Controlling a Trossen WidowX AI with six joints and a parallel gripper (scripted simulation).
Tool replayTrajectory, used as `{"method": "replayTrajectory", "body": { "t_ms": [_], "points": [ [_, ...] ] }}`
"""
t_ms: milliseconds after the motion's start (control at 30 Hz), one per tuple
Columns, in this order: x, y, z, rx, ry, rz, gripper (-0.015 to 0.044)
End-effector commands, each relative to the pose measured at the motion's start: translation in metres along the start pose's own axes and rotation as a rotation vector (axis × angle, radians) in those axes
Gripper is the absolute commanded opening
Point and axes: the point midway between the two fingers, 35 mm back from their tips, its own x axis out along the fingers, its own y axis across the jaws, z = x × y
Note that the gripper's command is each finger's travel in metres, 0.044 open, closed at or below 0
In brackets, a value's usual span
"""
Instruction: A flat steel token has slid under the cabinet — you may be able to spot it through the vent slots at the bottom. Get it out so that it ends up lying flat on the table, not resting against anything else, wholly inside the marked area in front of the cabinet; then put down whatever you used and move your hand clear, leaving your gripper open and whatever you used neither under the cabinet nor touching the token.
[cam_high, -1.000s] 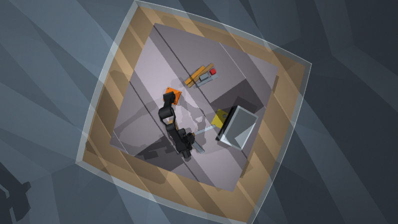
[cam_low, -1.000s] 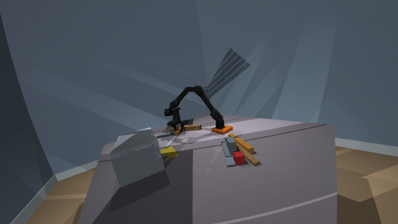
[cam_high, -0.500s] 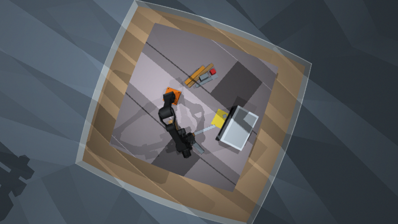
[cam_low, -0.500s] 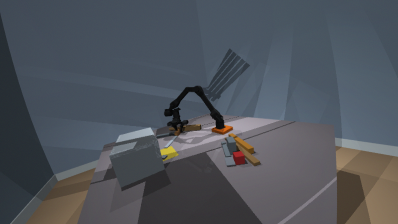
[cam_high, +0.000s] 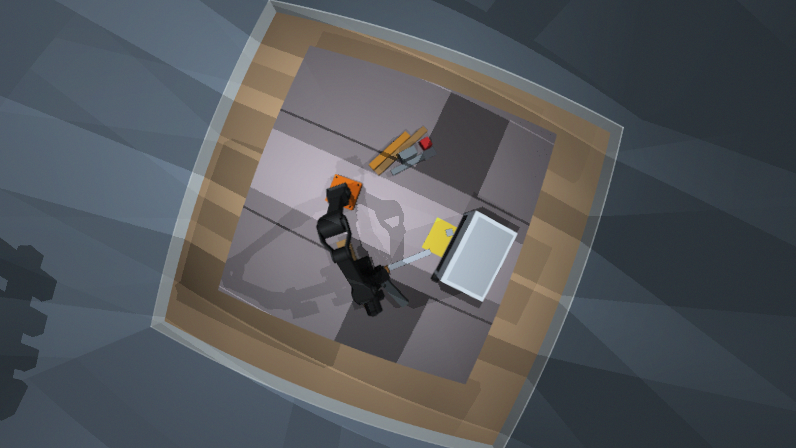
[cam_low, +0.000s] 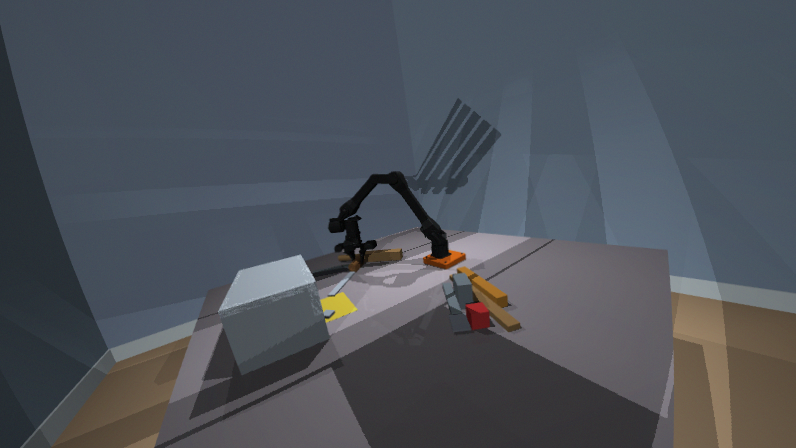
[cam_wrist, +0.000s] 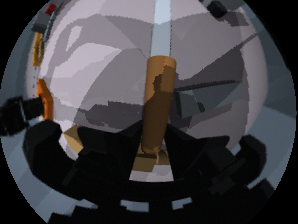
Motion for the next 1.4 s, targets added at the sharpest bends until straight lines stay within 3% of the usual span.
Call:
{"method": "replayTrajectory", "body": {
  "t_ms": [0, 1367],
  "points": [
    [0.000, 0.000, 0.001, 0.000, 0.000, -0.001, 0.0000],
    [-0.001, -0.001, 0.076, -0.011, -0.010, 0.000, 0.0000]
  ]
}}
